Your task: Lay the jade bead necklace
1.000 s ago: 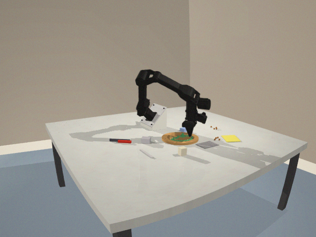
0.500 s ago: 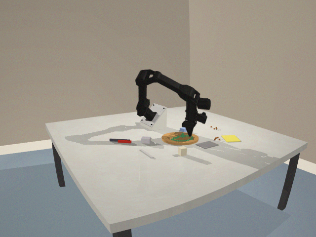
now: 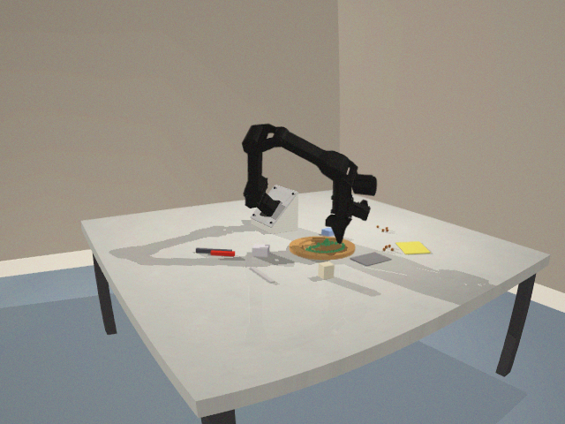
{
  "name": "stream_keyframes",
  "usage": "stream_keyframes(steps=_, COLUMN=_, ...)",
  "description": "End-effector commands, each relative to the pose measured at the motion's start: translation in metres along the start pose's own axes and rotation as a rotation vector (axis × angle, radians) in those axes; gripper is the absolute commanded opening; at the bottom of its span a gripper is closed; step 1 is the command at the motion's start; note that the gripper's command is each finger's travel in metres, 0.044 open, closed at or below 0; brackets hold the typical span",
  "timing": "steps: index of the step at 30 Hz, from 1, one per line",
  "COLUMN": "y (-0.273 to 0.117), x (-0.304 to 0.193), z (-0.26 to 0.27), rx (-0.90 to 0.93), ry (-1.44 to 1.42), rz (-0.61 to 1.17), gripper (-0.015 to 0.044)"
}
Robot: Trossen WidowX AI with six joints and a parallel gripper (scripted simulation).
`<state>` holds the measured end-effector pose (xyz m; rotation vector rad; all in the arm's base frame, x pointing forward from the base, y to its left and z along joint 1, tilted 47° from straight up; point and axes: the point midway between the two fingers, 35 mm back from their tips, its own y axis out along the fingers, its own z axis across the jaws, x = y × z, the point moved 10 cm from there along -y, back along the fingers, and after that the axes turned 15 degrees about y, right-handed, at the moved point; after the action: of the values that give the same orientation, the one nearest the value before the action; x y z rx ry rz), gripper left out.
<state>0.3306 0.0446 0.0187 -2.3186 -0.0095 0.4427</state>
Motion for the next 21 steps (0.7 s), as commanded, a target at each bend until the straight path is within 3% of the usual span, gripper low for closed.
stream_keyframes(steps=1, y=-0.003, x=0.0, z=0.0, rx=-0.002, ry=0.002, rz=-0.003, gripper=0.0)
stream_keyframes(steps=21, y=0.005, x=0.004, z=0.012, rx=-0.002, ry=0.002, rz=-0.004, gripper=0.0)
